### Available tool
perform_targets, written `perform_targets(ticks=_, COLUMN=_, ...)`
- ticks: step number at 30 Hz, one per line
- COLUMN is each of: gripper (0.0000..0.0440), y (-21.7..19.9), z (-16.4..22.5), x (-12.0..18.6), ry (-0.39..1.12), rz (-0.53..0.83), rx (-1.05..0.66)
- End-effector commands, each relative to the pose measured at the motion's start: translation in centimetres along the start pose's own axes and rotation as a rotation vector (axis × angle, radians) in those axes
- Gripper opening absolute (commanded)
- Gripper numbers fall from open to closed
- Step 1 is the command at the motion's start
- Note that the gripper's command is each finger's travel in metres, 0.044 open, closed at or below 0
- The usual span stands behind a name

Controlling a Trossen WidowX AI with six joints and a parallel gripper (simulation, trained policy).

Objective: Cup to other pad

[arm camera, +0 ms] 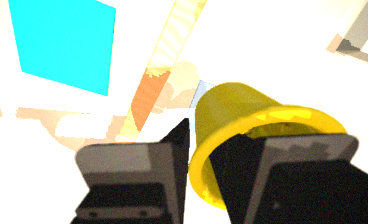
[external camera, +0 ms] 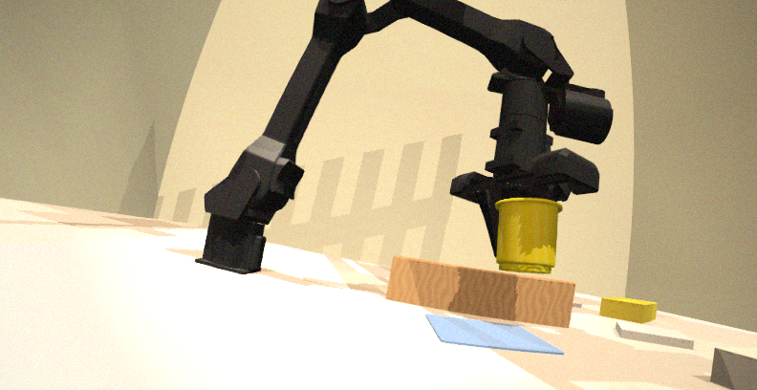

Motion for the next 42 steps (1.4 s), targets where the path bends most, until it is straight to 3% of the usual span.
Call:
perform_targets(ticks=1, gripper=0.0, y=0.9, z=-0.5, x=1.0, ry=-0.022, rz=-0.002, rx=0.016)
perform_targets(ticks=22, gripper=0.0, y=7.6, z=-3.0, x=3.8, ry=-0.145, rz=0.007, rx=0.1)
perform_targets(ticks=42, gripper=0.0, y=15.4, z=-3.7, x=2.7, ry=-0.211, rz=-0.007, rx=0.166)
Point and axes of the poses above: the point midway between the two fingers, 35 mm back from their tips, its own x axis back along the fingers, its own y axis across the jaws, z = x × y, the point moved 10 cm from there along x, back along the fingers, and after that the axes turned 12 degrees about -x, right-handed, at the moved point
